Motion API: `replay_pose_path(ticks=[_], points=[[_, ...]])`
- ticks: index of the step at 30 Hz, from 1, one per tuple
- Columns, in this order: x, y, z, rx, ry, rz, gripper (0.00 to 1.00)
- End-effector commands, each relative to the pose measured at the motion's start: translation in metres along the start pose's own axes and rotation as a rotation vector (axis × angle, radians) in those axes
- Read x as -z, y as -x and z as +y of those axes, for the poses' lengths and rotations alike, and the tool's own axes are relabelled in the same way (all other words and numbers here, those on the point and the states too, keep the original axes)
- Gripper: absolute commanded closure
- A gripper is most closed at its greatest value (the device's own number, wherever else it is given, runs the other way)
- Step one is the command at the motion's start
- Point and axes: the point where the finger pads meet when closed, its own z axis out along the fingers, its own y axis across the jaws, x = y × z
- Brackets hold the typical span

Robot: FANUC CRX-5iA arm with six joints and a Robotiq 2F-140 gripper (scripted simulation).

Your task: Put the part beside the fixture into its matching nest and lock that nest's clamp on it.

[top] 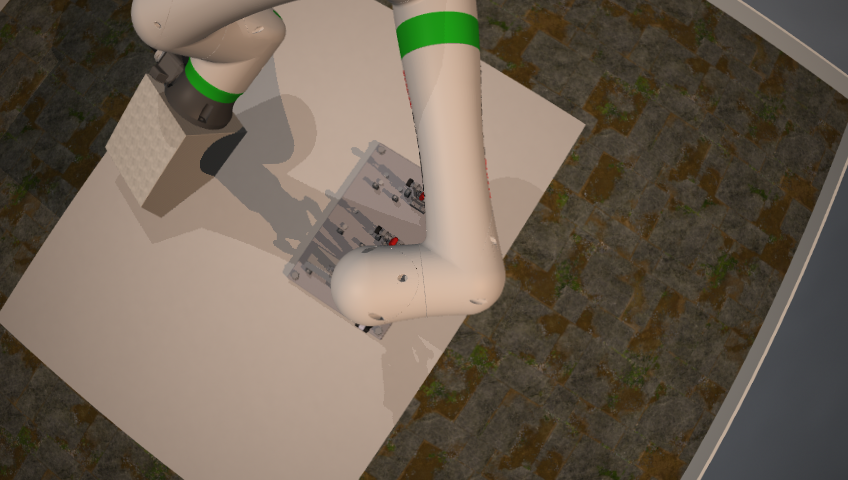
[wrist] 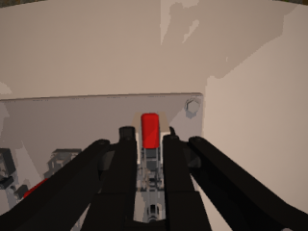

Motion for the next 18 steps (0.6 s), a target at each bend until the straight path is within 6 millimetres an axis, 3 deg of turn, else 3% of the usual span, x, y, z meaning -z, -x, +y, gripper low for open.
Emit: replay_pose_path(ticks=[1, 18], points=[[-0.0010, 0.0003, 0.0001, -0.001, 0.000, -0.001, 1.00], [-0.0054, -0.0015, 0.0001, -0.001, 0.000, -0.001, 1.00]])
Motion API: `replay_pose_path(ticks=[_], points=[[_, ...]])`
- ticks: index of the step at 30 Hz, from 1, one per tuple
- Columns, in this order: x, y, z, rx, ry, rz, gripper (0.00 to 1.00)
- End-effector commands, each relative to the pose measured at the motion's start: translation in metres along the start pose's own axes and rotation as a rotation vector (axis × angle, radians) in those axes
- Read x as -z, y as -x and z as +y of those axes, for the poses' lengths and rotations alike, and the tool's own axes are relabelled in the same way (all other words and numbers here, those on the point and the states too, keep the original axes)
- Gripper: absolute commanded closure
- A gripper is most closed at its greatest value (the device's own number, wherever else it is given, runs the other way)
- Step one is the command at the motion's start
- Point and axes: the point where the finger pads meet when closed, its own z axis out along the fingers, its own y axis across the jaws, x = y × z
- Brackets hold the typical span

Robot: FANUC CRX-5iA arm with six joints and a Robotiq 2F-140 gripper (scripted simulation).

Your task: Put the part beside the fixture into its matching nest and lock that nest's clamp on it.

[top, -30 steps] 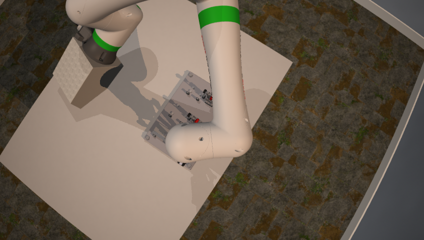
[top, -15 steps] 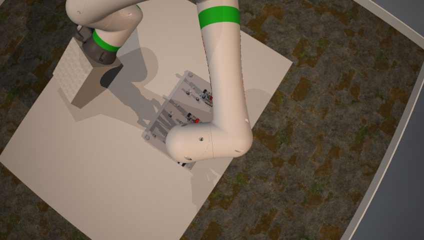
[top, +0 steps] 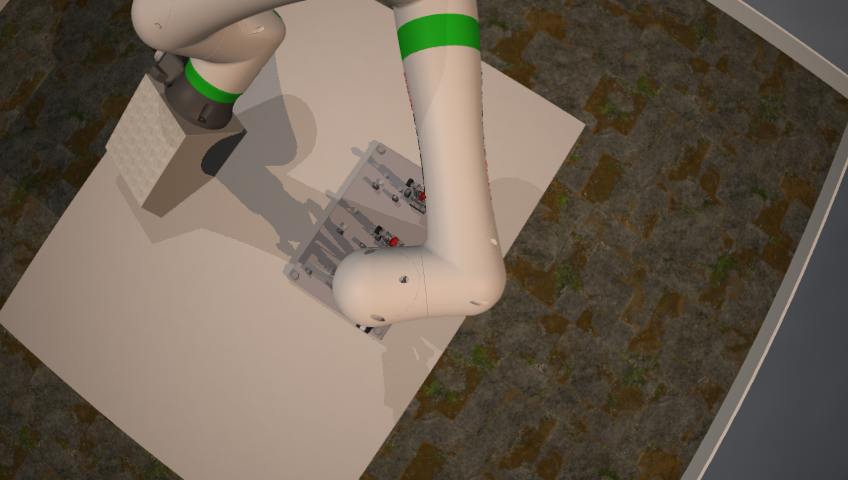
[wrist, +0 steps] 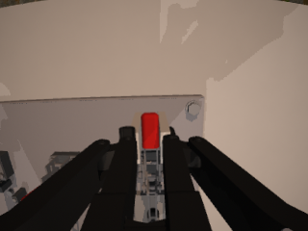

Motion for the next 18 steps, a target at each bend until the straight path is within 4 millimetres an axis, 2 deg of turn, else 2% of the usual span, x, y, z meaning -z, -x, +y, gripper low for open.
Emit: replay_pose_path(ticks=[1, 15, 16, 18], points=[[-0.0003, 0.0003, 0.0001, -0.001, 0.000, -0.001, 1.00], [-0.0003, 0.0003, 0.0001, -0.001, 0.000, -0.001, 1.00], [-0.0003, 0.0003, 0.0001, -0.001, 0.000, -0.001, 0.72], [-0.0003, 0.0003, 0.0001, -0.001, 0.000, -0.001, 0.72]])
